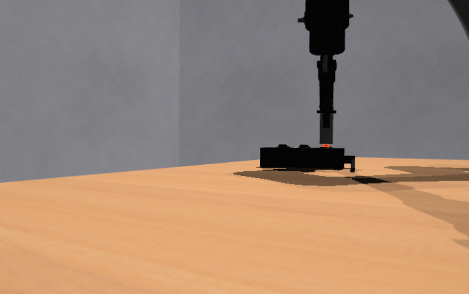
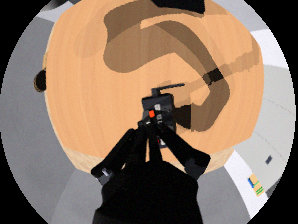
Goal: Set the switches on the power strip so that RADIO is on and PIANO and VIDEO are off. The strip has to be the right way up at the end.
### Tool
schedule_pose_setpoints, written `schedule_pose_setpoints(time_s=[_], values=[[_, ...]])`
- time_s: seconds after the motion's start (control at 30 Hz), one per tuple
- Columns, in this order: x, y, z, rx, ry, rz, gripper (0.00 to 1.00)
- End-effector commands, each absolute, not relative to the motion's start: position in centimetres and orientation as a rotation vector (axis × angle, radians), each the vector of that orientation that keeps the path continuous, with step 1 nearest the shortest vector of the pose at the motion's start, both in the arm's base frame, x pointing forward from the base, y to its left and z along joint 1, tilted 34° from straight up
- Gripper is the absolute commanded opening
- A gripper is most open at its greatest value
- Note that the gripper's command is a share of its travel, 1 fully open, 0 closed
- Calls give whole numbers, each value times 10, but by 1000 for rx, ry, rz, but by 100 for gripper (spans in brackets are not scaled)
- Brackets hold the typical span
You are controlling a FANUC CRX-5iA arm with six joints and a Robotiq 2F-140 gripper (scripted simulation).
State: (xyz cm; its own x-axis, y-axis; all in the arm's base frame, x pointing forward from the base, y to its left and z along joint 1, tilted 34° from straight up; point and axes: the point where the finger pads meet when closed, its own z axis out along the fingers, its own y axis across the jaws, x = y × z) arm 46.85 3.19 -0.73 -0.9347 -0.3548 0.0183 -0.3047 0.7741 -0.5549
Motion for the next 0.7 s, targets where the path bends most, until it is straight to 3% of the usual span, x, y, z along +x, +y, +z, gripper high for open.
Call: schedule_pose_setpoints(time_s=[0.0, 0.67], values=[[469, 31, -8, -536, 2876, -876, 0], [470, 29, -12, -536, 2876, -876, 0]])
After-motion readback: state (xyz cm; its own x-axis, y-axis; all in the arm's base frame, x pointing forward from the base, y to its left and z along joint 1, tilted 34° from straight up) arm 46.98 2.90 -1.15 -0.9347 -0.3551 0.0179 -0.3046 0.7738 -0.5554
